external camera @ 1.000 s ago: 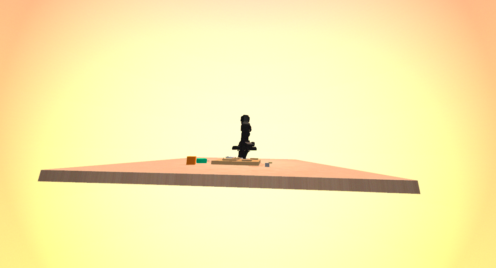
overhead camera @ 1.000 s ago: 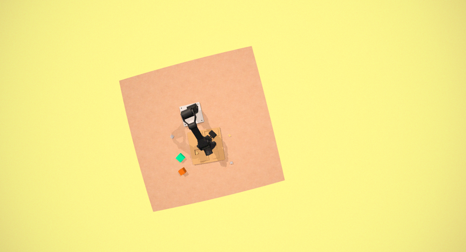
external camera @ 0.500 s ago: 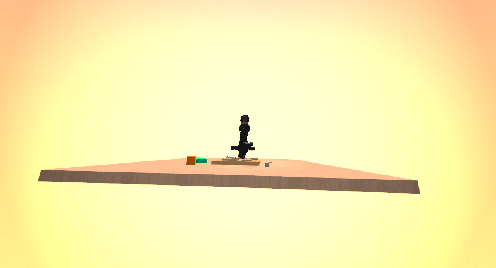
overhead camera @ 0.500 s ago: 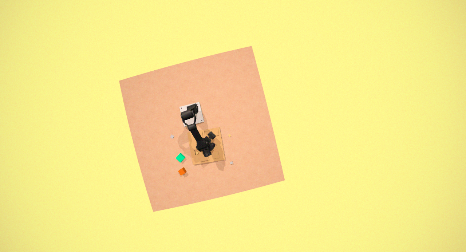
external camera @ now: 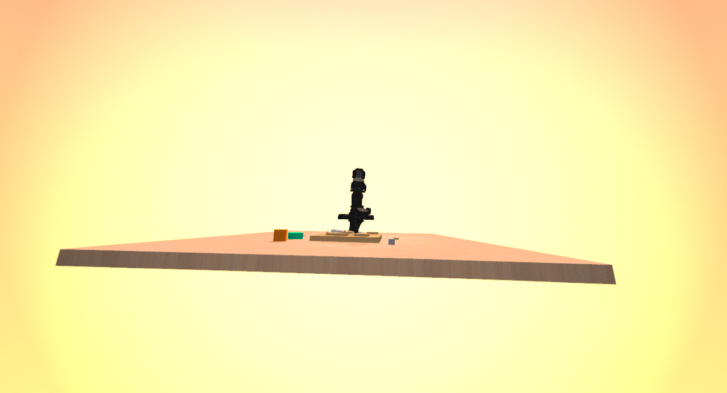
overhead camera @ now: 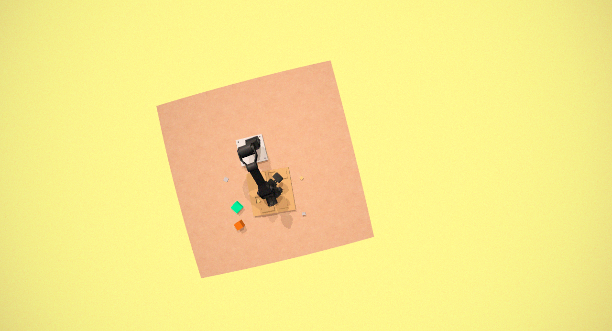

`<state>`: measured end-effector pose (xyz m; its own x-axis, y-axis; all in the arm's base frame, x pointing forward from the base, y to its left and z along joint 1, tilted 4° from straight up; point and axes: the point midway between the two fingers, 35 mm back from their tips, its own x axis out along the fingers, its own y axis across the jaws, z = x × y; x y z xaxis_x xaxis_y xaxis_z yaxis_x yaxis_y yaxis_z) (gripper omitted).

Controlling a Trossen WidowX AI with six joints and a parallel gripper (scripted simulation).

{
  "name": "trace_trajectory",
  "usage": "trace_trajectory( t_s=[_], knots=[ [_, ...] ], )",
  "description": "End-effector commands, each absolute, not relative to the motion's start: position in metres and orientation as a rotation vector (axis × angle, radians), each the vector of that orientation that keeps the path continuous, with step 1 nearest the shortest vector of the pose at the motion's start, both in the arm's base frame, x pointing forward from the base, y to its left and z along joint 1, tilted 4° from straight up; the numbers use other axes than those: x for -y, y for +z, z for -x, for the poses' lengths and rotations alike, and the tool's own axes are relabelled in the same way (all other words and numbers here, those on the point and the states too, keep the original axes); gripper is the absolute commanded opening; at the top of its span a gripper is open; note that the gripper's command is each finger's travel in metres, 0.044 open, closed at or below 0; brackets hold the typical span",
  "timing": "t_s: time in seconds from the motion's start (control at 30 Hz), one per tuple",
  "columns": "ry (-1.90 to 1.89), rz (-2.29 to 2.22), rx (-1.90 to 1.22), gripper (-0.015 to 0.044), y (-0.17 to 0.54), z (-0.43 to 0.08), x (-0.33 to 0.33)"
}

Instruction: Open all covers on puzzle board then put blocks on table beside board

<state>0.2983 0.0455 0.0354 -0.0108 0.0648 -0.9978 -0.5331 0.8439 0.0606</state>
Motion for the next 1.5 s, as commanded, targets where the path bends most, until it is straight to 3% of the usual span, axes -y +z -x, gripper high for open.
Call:
trace_trajectory(
  t_s=[0.0, 1.47],
  knots=[
    [0.49, 0.389, -1.498, 0.0, 0.045, -0.3, -0.046],
    [0.49, 0.389, -1.498, 0.0, 0.033, -0.299, -0.048]
  ],
)
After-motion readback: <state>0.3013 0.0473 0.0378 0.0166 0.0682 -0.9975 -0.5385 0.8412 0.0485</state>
